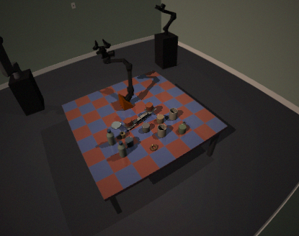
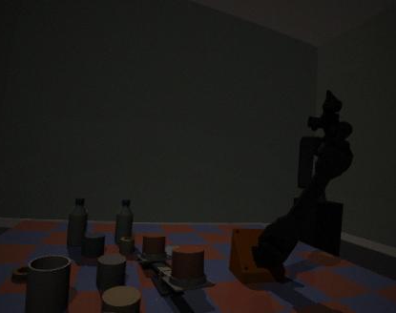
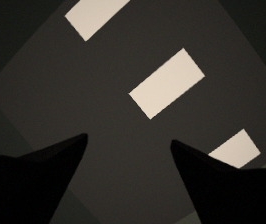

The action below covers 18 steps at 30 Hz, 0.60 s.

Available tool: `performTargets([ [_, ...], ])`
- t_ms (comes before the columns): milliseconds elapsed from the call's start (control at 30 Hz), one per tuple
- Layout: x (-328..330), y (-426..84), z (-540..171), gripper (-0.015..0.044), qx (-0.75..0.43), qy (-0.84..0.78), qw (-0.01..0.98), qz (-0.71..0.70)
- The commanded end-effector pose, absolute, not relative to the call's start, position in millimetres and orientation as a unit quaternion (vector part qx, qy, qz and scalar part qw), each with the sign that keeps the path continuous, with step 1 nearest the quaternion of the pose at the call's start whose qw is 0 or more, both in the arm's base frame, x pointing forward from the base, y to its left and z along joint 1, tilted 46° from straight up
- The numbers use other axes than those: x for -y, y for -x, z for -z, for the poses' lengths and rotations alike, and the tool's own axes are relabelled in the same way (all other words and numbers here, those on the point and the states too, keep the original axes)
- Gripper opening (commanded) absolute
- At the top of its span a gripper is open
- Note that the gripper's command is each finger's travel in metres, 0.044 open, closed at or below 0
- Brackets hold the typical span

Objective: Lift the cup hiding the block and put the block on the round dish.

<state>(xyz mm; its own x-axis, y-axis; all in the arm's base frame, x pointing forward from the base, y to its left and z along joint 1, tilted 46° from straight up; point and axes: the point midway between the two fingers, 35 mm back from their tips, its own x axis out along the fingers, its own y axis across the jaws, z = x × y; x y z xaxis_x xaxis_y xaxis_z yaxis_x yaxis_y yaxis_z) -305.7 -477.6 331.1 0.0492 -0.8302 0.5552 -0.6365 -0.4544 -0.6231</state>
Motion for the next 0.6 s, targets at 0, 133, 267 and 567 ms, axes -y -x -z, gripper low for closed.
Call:
performTargets([
  [0, 478.2, 305.2, -330.8, 0.0426, -0.512, 0.716, 0.107, 0.462],
  [133, 491.5, 294.8, -322.0, 0.044, -0.509, 0.709, 0.151, 0.464],
  [267, 509.9, 276.7, -307.2, 0.044, -0.503, 0.696, 0.217, 0.464],
  [567, 542.3, 228.4, -268.0, 0.044, -0.487, 0.657, 0.365, 0.444],
])
